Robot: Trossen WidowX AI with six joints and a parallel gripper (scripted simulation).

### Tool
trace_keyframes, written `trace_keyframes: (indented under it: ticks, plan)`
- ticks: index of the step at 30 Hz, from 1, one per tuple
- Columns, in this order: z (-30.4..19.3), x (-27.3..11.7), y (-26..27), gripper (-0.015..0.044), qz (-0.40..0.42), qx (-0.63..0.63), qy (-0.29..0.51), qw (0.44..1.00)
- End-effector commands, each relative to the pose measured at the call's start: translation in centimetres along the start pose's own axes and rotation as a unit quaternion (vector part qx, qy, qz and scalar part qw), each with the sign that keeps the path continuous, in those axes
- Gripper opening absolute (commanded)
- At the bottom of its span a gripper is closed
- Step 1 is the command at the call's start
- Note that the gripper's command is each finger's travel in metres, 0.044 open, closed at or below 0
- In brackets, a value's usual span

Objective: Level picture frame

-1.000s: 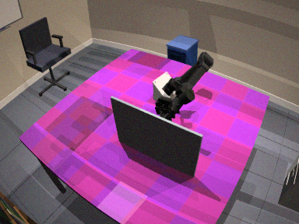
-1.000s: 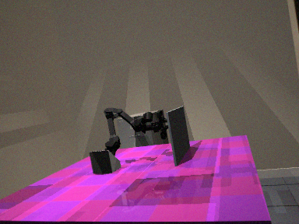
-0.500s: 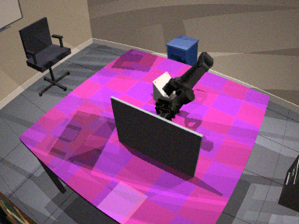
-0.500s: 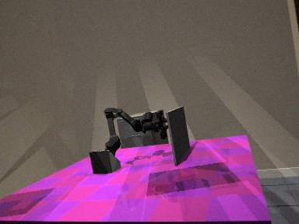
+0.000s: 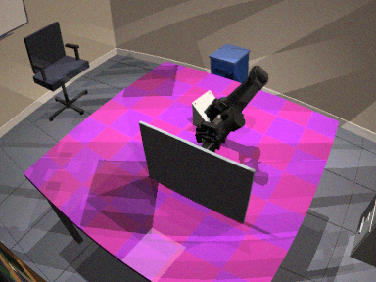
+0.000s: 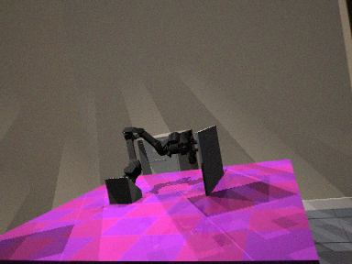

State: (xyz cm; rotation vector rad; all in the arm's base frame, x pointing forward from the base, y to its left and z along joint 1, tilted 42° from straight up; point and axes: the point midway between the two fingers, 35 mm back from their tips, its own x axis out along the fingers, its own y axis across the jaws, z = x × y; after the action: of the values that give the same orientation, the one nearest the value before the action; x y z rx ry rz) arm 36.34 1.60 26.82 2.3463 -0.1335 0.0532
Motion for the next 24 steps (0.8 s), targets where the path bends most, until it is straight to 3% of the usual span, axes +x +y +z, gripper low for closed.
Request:
trace_keyframes:
  ticks: [1,8,18,24]
  plan:
    - [0.0,0.0,0.0,0.0000,0.000,-0.016,0.000,1.000]
    - [0.0,0.0,-0.1,0.0000,0.000,-0.030,0.000,1.000]
    - [0.0,0.0,0.0,0.0260,0.000,-0.021,0.000,1.000]
    - [-0.4,-1.3,0.1,0.0260,0.000,-0.012,0.000,1.000]
